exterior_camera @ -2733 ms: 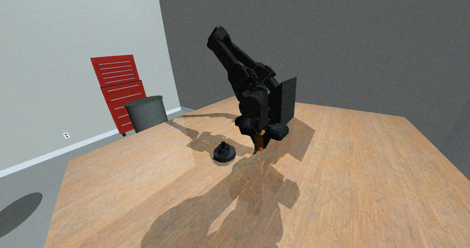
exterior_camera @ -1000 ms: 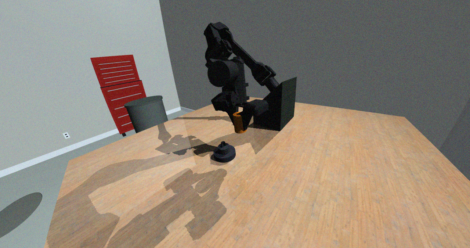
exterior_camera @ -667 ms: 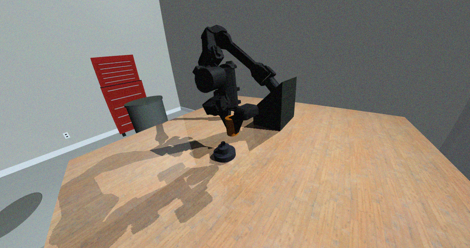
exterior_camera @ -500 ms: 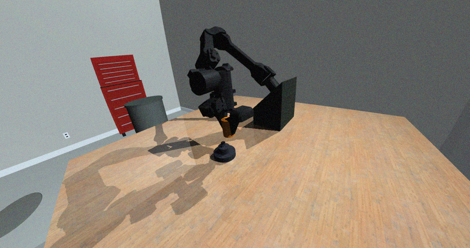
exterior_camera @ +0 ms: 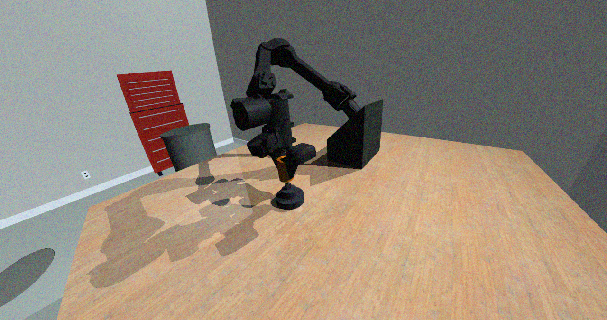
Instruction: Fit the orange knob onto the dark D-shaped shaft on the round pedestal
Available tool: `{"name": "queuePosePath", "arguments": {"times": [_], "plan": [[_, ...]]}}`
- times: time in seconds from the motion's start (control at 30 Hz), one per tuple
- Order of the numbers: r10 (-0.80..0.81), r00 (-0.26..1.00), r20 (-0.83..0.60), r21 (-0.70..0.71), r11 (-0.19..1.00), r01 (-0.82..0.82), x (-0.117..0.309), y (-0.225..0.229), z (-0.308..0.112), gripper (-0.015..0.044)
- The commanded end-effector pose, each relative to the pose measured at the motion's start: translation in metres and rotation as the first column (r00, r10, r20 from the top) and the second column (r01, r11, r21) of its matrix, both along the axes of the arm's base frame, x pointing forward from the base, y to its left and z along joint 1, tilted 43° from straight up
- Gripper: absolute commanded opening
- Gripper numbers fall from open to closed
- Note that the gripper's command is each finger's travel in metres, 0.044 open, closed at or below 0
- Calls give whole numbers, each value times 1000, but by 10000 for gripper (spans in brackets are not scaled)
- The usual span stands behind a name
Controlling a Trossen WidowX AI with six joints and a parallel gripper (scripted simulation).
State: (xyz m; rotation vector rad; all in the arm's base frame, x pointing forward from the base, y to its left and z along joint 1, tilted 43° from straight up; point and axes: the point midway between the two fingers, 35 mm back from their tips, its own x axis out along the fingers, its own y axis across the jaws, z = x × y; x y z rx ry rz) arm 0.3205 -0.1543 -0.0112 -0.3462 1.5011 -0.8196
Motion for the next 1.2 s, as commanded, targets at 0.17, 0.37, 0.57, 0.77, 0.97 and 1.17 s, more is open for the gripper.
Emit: {"name": "queuePosePath", "arguments": {"times": [0.17,0.37,0.57,0.77,0.97,1.17], "plan": [[0,1000,-6,-3,1000,0,-4,-11,-12,0],[-3,1000,-4,-3,1000,3,-1,-9,-10,0],[-3,1000,-4,-4,1000,3,-2,-11,-13,0],[-3,1000,-4,-4,1000,3,-3,-12,-13,0],[-3,1000,-4,-3,1000,3,-4,-9,-10,0],[61,996,-61,9,998,-60,-5,-9,-9,0]]}}
